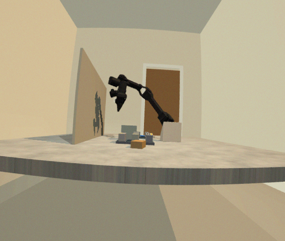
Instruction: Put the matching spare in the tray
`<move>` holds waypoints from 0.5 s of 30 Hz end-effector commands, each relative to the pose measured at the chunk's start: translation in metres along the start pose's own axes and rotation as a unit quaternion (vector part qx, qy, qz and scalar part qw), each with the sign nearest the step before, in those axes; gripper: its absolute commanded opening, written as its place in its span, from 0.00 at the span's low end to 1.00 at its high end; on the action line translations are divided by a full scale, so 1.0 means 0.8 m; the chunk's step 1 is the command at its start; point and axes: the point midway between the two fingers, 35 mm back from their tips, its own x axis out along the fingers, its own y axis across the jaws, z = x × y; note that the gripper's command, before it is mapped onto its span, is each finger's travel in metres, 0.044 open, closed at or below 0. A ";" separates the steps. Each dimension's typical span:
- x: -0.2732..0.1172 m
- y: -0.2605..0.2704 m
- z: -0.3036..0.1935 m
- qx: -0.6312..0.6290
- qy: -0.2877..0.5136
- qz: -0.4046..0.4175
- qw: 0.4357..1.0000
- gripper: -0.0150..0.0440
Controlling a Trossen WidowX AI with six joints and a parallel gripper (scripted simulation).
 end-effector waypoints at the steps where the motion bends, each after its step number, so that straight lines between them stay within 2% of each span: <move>1: 0.022 0.080 -0.028 -0.224 0.020 0.003 0.974 1.00; 9: 0.053 0.165 -0.083 -0.513 0.039 0.011 0.858 1.00; 13: 0.068 0.194 -0.112 -0.623 0.049 0.015 0.781 1.00; 15: 0.071 0.199 -0.118 -0.643 0.051 0.016 0.764 1.00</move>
